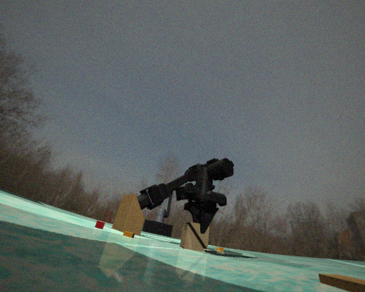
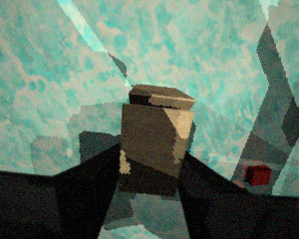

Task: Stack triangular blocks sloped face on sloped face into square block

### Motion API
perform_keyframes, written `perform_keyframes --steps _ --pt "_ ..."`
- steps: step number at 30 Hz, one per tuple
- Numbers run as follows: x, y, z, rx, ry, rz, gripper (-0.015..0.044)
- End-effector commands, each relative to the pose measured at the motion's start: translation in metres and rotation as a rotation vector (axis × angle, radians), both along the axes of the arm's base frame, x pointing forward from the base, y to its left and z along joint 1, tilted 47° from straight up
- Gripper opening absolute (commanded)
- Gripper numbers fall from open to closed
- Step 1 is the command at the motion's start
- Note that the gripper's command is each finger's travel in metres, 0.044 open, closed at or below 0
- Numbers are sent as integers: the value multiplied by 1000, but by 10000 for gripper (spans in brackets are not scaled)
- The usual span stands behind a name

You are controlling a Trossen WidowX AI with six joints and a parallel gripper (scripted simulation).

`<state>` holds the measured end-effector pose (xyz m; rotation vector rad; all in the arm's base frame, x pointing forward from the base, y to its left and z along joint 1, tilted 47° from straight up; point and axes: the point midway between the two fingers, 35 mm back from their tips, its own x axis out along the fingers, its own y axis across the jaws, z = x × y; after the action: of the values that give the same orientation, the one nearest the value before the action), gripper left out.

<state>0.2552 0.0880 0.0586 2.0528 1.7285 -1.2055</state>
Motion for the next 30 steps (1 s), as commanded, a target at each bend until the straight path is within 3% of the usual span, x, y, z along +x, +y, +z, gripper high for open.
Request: perform_keyframes --steps 1,30 --pt "-2 2 -2 5 7 -3 0" --pt "-3 4 -6 5 6 -4 0"
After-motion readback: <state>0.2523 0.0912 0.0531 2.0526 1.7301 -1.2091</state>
